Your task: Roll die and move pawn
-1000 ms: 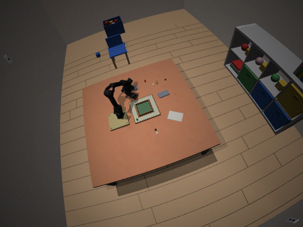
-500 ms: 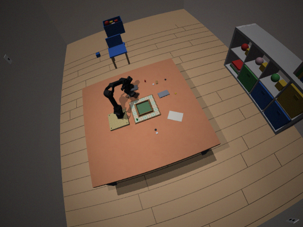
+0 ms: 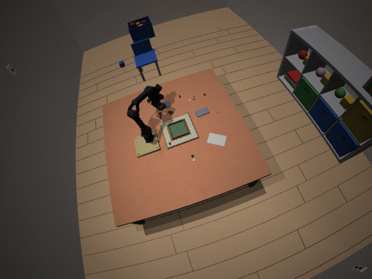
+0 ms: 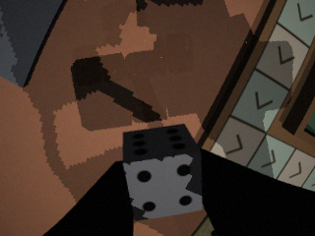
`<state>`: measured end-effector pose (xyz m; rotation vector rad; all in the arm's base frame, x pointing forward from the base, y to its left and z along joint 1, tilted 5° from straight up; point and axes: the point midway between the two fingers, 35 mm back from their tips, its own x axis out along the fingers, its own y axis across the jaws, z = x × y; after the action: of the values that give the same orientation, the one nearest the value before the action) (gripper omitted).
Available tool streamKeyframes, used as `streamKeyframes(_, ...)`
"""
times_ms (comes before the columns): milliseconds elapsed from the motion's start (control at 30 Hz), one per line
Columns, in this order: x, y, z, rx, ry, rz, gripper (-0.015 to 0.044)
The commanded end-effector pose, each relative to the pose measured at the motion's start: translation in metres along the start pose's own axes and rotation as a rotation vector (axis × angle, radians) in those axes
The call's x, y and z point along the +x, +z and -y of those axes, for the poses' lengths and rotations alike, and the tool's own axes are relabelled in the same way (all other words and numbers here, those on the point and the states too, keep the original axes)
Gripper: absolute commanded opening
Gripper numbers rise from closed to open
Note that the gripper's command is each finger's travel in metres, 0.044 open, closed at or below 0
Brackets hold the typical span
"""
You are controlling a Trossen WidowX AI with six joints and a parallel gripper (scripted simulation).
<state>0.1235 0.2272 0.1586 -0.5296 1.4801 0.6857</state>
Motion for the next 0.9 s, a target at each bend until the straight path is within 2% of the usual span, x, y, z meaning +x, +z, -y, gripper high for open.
streamKeyframes(0, -0.013, -0.003, 0.001, -0.003, -0.001, 0.006, 0.0000)
streamKeyframes(133, -0.012, -0.001, 0.007, 0.017, -0.002, 0.007, 0.0000)
streamKeyframes(867, 0.004, 0.016, 0.108, 0.273, -0.016, 0.014, 0.0000)
